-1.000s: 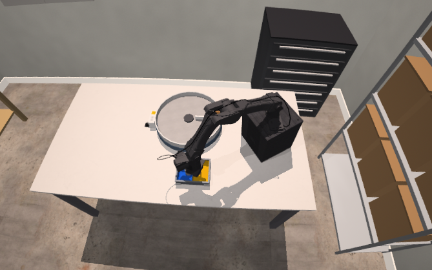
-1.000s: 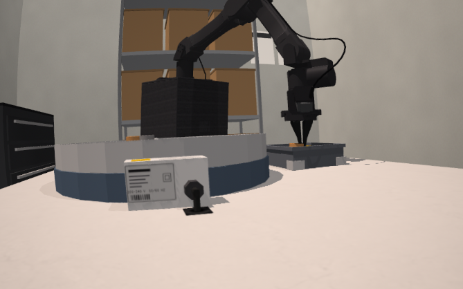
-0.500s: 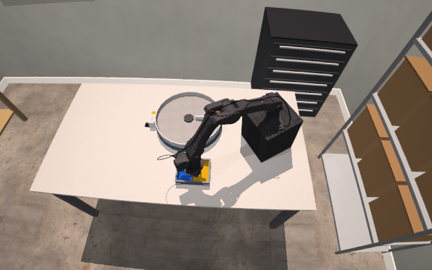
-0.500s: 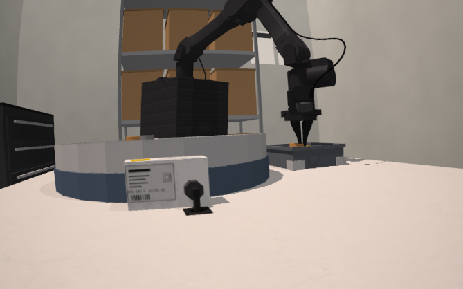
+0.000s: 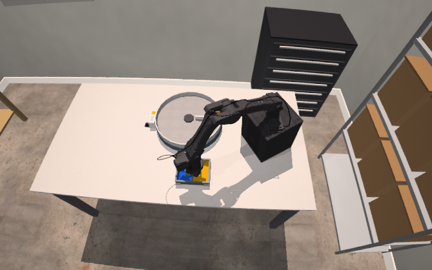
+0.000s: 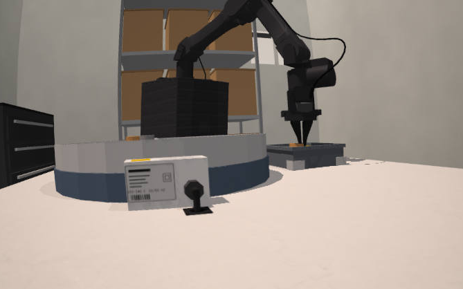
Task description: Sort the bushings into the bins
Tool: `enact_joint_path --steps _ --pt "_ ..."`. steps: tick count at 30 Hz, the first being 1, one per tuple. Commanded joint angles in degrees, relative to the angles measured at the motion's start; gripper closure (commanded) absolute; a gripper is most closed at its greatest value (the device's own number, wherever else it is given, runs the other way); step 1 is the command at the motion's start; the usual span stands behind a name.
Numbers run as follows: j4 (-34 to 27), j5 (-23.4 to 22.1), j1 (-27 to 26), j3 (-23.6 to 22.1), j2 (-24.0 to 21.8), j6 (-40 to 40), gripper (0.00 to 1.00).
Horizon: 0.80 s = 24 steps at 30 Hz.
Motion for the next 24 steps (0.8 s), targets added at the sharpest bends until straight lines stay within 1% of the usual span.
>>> enact_joint_path --steps 1,12,13,24 --pt "0.30 0.73 0.75 -0.33 0.17 0.37 1.00" --pt "1.00 0.71 0.78 0.83 0.70 0.39 1.00" --pt "-0.09 0.72 0.78 0.98 0.38 0.39 1.00" --pt "0.88 0.71 0.80 1.48 0.65 0.40 1.00"
